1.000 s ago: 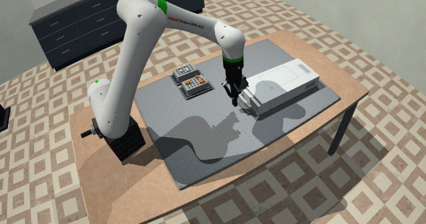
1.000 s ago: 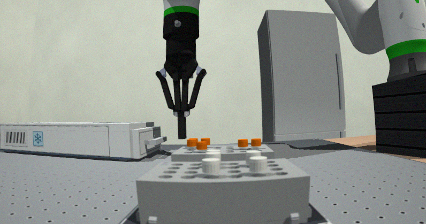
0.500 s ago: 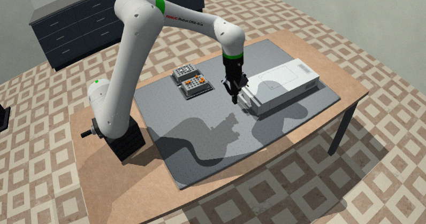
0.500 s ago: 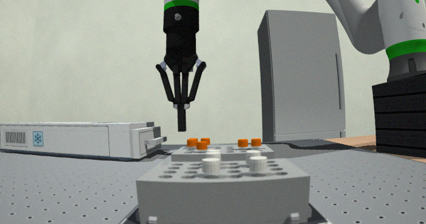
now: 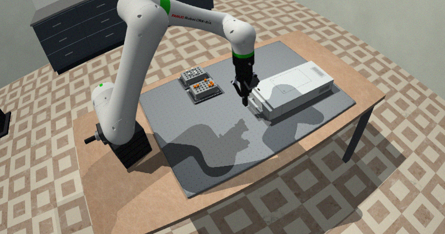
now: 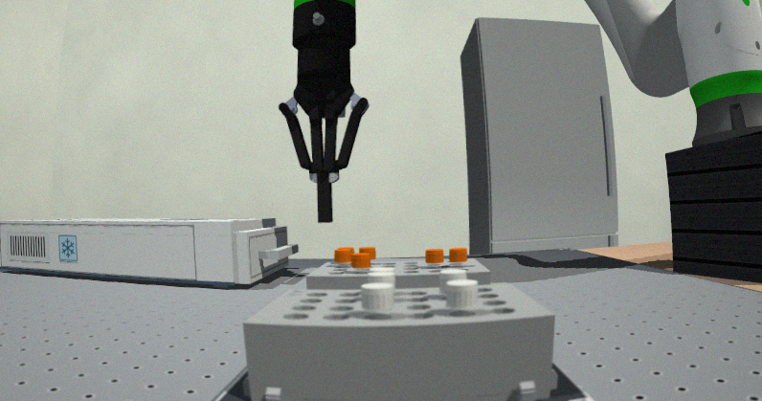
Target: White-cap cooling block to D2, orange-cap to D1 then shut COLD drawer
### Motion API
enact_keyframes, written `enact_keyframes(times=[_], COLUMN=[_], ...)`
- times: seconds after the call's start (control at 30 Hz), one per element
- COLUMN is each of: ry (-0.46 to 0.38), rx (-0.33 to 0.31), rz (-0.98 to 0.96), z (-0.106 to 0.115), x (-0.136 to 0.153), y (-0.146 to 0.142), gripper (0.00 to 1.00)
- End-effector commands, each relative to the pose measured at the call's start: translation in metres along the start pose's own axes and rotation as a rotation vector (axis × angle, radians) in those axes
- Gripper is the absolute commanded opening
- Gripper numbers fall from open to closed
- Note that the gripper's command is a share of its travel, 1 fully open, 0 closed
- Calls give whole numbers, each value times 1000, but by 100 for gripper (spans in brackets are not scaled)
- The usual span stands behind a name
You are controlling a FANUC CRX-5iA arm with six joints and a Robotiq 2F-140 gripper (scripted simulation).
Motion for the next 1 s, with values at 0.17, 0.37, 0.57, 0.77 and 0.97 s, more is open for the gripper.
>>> enact_keyframes(times=[0.17,0.37,0.57,0.77,0.97], ry=[0,0,0,0,0], rx=[-2,-2,-2,-2,-2], rz=[0,0,0,0,0], z=[9,17,25,30,38], x=[0,0,0,0,0], y=[-1,-1,-1,-1,-1], gripper=[10,10,10,10,10])
Point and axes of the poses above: the point where the finger pads meet when closed, its own z axis back along the fingers, its own y axis across the jaws, x = y × z, the point moved 8 cm from there along z, back along the fingers, and after that the axes turned 2 degrees about z, right-handed, at the moved point
